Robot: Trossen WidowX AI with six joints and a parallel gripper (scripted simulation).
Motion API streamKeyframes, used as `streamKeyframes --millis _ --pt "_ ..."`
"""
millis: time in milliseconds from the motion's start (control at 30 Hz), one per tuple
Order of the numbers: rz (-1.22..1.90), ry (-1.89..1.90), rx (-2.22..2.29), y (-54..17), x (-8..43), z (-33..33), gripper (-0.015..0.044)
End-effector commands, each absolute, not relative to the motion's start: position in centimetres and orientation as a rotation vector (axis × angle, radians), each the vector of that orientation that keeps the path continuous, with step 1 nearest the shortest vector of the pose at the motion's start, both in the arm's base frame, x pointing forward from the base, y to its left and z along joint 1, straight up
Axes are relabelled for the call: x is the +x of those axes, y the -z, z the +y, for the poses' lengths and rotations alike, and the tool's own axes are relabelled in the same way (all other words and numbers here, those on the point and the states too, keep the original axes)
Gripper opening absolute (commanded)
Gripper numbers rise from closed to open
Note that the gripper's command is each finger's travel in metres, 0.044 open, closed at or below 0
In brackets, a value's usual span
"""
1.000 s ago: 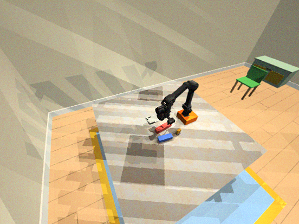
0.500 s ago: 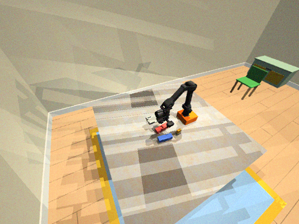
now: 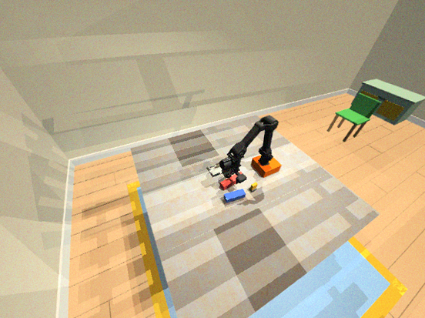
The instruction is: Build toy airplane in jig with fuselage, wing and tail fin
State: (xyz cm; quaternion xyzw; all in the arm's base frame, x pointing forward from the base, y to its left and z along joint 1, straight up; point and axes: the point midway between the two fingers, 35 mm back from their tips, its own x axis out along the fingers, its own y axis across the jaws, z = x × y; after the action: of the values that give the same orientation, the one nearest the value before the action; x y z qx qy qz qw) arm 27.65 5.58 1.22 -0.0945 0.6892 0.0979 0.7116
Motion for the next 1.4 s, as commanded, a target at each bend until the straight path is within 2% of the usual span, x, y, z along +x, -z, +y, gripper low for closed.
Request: streamKeyframes --millis 0,500,833,1067,1233,1367 --pt "1.535 -0.22 -0.211 -0.3 27.5 5.6 0.044" --pt "1.533 -0.22 -0.213 1.8 27.5 5.6 0.044" --pt "1.533 -0.22 -0.213 1.8 27.5 5.6 0.0177" --pt "1.533 -0.22 -0.213 1.8 27.5 5.6 0.0131" --pt "1.533 -0.22 -0.213 1.1 27.7 5.6 0.0" --pt "1.532 -0.22 -0.213 -0.1 27.9 5.6 0.0"
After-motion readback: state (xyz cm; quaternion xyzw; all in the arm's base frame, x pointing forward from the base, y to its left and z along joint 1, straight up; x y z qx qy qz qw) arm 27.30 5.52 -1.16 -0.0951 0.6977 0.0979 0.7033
